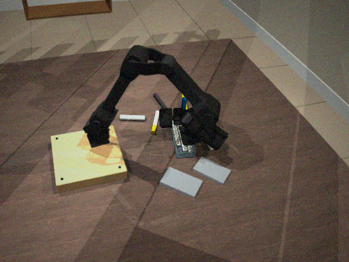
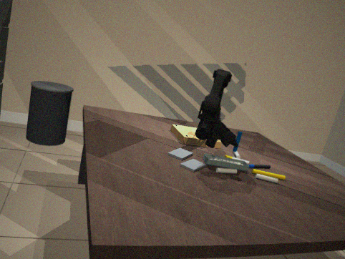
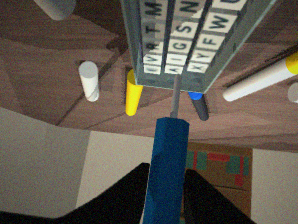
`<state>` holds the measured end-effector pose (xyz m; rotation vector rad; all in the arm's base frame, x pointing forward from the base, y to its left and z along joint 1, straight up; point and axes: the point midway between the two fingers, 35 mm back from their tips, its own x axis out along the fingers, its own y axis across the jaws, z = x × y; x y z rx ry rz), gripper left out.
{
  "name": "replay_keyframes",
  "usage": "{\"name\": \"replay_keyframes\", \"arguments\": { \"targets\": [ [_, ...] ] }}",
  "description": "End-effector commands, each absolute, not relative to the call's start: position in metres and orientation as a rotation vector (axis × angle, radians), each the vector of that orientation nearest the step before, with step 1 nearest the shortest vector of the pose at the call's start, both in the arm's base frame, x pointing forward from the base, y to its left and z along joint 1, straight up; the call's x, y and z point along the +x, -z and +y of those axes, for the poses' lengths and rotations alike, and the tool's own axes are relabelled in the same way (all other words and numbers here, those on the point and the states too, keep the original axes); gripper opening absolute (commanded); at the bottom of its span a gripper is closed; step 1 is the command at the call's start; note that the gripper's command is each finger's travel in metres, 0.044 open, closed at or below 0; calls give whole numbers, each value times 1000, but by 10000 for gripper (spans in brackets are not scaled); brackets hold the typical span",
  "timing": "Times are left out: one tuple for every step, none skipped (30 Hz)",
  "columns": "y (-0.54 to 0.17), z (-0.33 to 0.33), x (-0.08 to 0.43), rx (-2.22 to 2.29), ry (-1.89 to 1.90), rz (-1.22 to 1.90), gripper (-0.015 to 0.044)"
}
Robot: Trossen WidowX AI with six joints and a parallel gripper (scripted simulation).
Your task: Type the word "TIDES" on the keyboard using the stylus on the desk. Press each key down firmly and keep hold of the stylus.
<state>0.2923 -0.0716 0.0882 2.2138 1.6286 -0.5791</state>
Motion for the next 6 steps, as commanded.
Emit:
{"name": "replay_keyframes", "arguments": {
  "targets": [
    [-88, -72, 292, 2213, 578, 1627, 81],
    [-88, -72, 292, 2213, 578, 1627, 81],
    [-88, -72, 292, 2213, 578, 1627, 81],
    [-88, -72, 292, 2213, 578, 1627, 81],
    [-88, -72, 292, 2213, 578, 1627, 81],
    [-88, -72, 292, 2213, 578, 1627, 81]
  ]
}}
